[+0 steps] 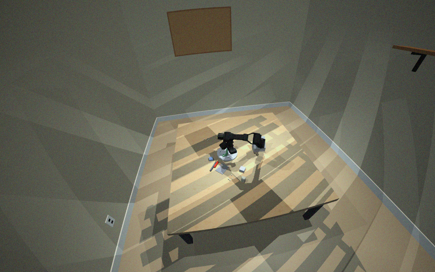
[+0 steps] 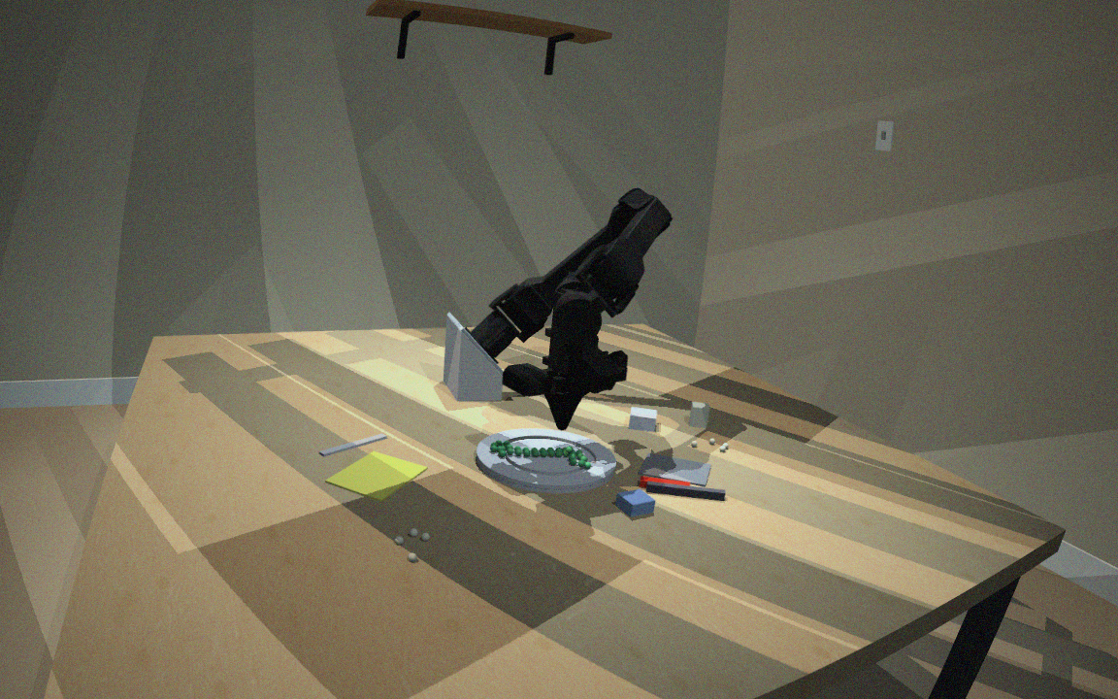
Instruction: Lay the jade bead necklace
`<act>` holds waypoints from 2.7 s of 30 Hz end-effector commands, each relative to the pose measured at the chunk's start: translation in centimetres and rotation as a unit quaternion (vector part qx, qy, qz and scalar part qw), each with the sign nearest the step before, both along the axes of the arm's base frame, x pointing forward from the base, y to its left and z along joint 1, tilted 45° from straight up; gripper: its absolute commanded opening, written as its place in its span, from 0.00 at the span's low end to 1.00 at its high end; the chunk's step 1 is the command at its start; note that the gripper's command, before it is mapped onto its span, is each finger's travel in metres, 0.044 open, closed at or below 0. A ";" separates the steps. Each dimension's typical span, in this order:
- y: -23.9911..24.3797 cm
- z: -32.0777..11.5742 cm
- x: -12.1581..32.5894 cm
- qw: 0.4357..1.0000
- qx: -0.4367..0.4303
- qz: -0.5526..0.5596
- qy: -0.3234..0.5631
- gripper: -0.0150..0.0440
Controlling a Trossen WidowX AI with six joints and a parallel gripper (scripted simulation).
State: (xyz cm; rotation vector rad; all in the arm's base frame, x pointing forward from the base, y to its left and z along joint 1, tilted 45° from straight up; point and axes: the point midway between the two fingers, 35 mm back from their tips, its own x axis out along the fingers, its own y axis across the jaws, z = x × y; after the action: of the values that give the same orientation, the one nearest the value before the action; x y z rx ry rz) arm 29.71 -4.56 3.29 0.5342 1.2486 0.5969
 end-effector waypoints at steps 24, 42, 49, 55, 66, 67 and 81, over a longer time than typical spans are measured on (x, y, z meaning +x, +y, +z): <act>2.1 -1.8 -1.8 1.000 -0.002 0.001 -0.002 0.25; 1.3 -1.1 -1.8 1.000 -0.006 0.001 -0.005 0.97; 0.9 -0.7 -2.3 1.000 0.000 0.001 0.001 1.00; 0.5 -0.2 -2.4 1.000 -0.003 0.001 -0.002 1.00; -2.2 1.3 2.9 1.000 -0.009 0.018 -0.019 0.78; -2.4 1.4 3.2 1.000 -0.009 0.019 -0.020 0.78; -1.7 0.8 3.7 0.999 -0.015 0.019 -0.027 0.78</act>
State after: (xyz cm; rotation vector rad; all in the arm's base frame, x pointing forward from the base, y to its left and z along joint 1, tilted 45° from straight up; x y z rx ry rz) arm 33.37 -6.44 4.26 0.4661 1.2149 0.6202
